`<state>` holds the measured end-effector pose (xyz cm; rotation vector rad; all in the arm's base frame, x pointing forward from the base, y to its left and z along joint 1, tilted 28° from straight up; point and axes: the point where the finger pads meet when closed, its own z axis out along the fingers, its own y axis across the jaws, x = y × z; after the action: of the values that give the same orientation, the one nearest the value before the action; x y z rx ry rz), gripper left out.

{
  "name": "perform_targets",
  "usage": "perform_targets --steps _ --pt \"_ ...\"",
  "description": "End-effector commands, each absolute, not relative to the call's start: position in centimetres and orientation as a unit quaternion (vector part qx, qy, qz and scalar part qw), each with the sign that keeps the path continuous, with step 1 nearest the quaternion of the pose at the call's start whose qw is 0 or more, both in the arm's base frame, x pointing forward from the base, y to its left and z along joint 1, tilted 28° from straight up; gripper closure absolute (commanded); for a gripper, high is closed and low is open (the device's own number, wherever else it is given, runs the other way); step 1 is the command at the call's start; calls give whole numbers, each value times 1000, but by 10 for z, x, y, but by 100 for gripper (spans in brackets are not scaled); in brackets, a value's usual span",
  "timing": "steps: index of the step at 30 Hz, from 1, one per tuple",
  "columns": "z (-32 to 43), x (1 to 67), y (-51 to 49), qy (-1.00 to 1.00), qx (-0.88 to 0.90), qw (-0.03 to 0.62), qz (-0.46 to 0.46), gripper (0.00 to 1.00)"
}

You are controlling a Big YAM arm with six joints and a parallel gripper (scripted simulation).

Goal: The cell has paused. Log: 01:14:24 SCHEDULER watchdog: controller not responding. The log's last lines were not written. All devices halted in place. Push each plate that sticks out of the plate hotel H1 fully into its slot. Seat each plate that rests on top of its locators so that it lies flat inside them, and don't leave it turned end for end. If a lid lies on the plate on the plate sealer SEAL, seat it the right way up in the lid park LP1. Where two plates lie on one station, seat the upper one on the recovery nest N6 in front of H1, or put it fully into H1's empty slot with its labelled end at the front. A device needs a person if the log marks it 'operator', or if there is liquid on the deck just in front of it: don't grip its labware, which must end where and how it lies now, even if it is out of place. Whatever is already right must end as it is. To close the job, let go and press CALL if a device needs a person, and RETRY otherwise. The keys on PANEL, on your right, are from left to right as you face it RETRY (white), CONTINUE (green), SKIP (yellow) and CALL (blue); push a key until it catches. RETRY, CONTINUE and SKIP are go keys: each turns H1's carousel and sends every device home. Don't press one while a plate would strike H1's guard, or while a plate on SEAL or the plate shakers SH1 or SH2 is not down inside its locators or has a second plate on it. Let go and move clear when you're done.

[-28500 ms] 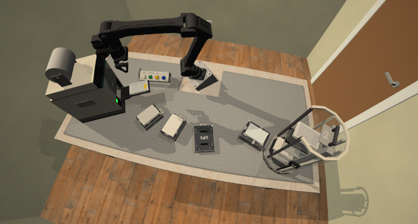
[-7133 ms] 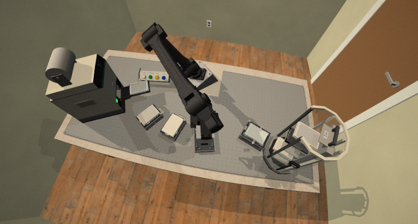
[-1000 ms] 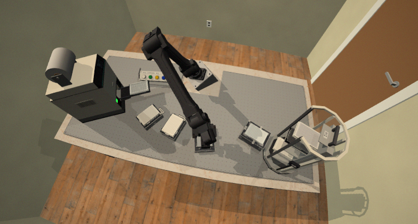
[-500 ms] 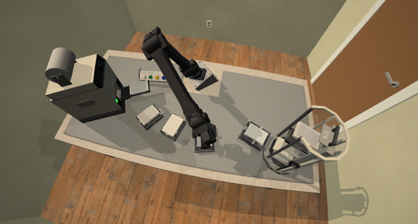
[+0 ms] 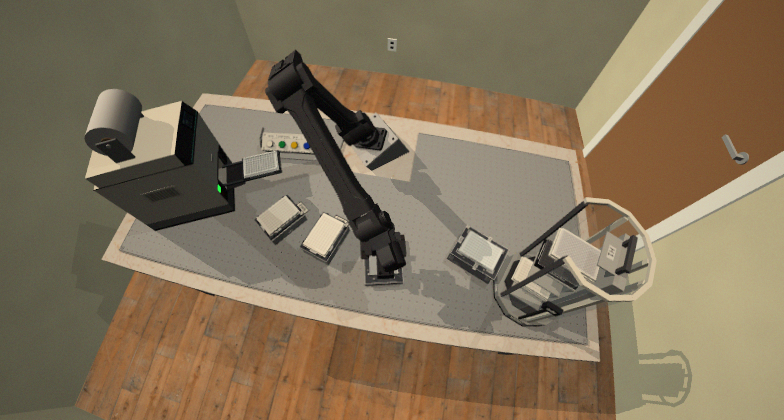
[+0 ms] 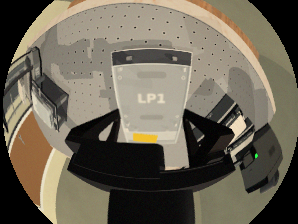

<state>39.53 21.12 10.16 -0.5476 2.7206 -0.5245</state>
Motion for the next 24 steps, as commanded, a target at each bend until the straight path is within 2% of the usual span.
perform_targets --steps 1,24 --pt "92 400 204 953 -186 152 -185 16" --pt "90 401 204 953 -188 152 -185 16"
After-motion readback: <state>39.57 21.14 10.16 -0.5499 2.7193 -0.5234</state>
